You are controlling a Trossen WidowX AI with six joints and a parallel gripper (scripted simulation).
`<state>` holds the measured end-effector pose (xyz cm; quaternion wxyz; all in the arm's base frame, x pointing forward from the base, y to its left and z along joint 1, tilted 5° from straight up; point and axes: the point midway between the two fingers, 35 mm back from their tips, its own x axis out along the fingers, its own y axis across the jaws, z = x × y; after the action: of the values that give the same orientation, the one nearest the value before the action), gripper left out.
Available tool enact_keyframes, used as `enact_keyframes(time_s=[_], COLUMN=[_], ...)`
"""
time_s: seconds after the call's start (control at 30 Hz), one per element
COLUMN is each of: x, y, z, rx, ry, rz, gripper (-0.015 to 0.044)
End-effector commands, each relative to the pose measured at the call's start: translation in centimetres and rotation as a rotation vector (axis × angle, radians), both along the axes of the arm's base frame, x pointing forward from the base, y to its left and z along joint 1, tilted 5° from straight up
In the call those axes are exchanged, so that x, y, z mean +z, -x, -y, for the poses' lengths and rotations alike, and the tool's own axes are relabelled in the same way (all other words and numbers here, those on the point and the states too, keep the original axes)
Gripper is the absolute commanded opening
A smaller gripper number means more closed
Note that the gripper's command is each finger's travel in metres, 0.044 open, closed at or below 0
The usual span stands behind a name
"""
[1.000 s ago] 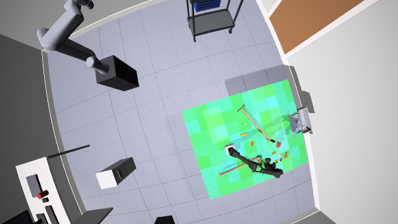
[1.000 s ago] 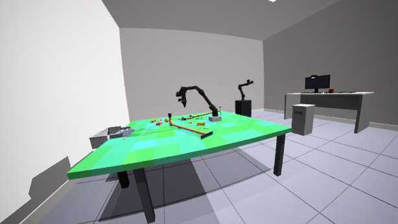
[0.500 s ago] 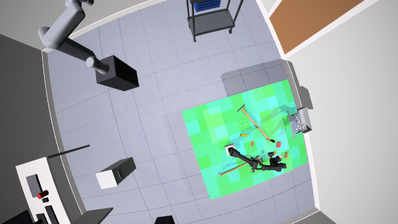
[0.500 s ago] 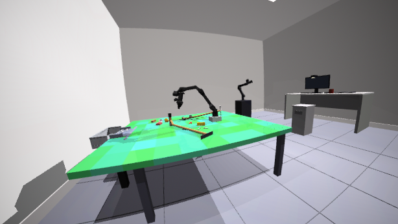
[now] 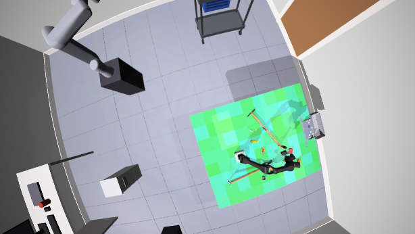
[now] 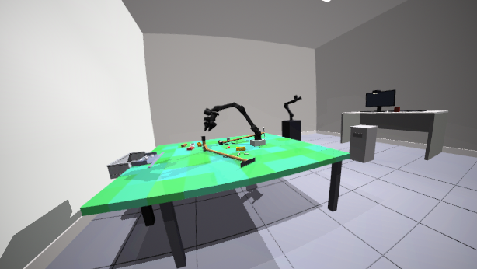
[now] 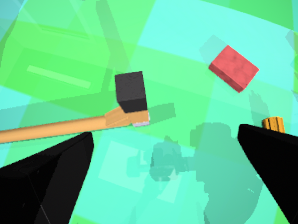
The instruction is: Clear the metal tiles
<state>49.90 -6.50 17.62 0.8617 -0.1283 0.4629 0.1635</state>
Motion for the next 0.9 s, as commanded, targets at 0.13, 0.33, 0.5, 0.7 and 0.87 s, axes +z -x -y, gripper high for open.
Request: enact_keyframes(time_s=[0.13,0.33,0.5,0.7,0.87], x=[0.2,-1.2,-2.8,-3.8,-4.2], y=[-1.1,-1.2,-1.1,-1.0,-1.3], z=[-2.9,-2.8,-2.6,-2.5,-2.6], rx=[0.101,0.101,0.101,0.101,0.101], ry=[-0.014,-0.014,-0.014,-0.014,-0.014], rz=[0.072,0.072,0.072,0.072,0.072], gripper=[0.044,0.044,0.044,0.044,0.044])
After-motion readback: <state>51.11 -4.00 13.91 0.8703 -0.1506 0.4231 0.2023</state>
